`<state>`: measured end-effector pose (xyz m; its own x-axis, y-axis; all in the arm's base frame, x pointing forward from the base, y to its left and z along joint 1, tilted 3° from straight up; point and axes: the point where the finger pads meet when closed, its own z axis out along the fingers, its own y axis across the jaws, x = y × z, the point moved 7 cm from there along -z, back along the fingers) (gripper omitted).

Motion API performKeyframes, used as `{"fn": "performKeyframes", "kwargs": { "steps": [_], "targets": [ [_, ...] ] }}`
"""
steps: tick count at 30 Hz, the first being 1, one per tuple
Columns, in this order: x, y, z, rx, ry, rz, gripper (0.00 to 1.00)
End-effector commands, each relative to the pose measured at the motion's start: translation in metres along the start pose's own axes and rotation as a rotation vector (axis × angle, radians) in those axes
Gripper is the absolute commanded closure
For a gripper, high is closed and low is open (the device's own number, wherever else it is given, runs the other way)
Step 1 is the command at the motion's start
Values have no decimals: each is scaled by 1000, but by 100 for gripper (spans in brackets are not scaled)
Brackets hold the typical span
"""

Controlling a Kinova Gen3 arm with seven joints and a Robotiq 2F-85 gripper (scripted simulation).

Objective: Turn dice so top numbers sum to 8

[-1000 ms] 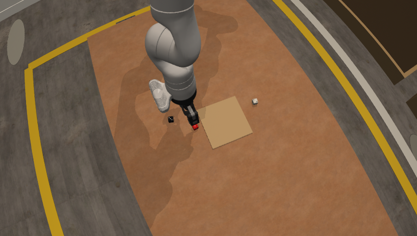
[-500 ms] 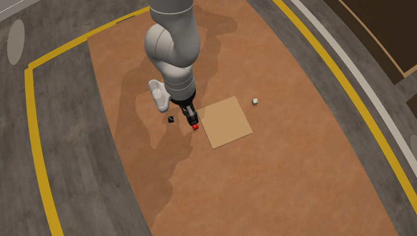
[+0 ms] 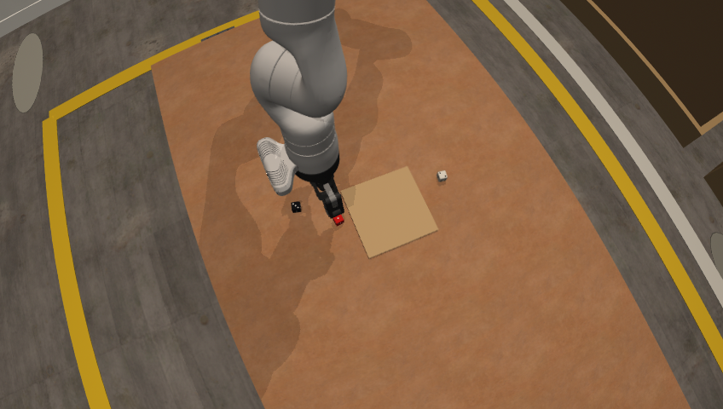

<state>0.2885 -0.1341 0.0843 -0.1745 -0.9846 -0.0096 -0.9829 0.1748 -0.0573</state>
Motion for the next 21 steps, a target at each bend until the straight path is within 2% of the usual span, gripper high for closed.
{"fn": "performKeyframes", "kwargs": {
  "steps": [1,15,21],
  "targets": [
    [0,0,0,1,0,0,0],
    [-5,-5,0,1,0,0,0],
    [-28,-27,0,1,0,0,0]
  ]
}}
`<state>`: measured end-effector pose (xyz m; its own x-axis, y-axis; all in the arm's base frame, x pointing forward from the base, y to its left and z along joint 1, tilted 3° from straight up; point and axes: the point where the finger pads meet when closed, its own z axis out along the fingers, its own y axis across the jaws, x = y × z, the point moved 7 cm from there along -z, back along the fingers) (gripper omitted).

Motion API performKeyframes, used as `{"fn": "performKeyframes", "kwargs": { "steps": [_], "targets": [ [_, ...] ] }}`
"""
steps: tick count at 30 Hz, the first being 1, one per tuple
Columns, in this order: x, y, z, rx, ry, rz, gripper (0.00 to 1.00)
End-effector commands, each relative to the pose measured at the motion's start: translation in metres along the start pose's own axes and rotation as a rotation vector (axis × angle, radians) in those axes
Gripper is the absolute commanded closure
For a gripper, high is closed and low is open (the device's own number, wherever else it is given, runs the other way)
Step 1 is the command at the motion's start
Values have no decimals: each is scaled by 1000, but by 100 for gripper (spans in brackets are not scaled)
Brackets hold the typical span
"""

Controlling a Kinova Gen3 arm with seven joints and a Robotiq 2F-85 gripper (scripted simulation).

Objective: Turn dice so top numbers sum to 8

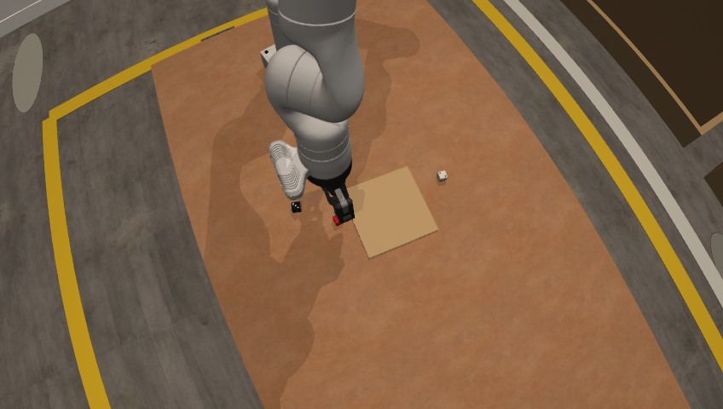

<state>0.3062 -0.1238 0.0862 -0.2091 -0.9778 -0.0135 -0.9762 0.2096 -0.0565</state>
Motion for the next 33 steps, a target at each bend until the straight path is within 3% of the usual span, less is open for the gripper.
{"fn": "performKeyframes", "kwargs": {
  "steps": [1,9,33],
  "targets": [
    [-20,-15,1,2,2,-35,0],
    [-48,-38,1,2,2,-35,0],
    [-49,-39,1,2,2,-35,0]
  ]
}}
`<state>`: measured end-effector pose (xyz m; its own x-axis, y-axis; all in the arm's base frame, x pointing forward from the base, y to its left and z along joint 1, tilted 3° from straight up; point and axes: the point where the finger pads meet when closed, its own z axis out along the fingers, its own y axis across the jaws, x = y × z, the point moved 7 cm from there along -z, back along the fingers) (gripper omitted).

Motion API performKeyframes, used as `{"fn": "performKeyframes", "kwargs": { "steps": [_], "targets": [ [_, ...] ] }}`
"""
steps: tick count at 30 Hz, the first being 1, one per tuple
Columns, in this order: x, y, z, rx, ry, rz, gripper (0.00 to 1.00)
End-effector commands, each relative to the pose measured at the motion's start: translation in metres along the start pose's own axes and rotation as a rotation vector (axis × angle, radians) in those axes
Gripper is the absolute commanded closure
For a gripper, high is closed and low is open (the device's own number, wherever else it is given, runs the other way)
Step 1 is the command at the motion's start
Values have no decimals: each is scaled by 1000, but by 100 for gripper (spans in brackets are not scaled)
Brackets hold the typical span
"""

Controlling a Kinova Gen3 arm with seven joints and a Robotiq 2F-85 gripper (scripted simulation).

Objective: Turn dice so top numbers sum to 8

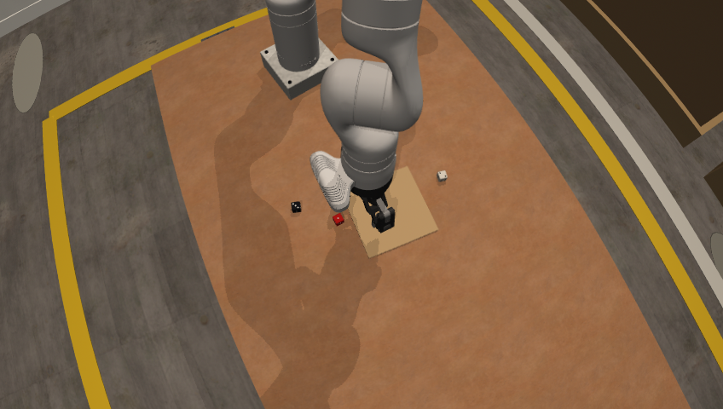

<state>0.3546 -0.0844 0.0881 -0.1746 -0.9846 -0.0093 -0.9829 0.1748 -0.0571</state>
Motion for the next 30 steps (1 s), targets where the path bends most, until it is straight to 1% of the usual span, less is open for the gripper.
{"fn": "performKeyframes", "kwargs": {
  "steps": [1,22,30],
  "targets": [
    [0,0,0,1,0,0,0],
    [0,0,0,1,0,0,0],
    [-6,-1,0,1,0,0,0]
  ]
}}
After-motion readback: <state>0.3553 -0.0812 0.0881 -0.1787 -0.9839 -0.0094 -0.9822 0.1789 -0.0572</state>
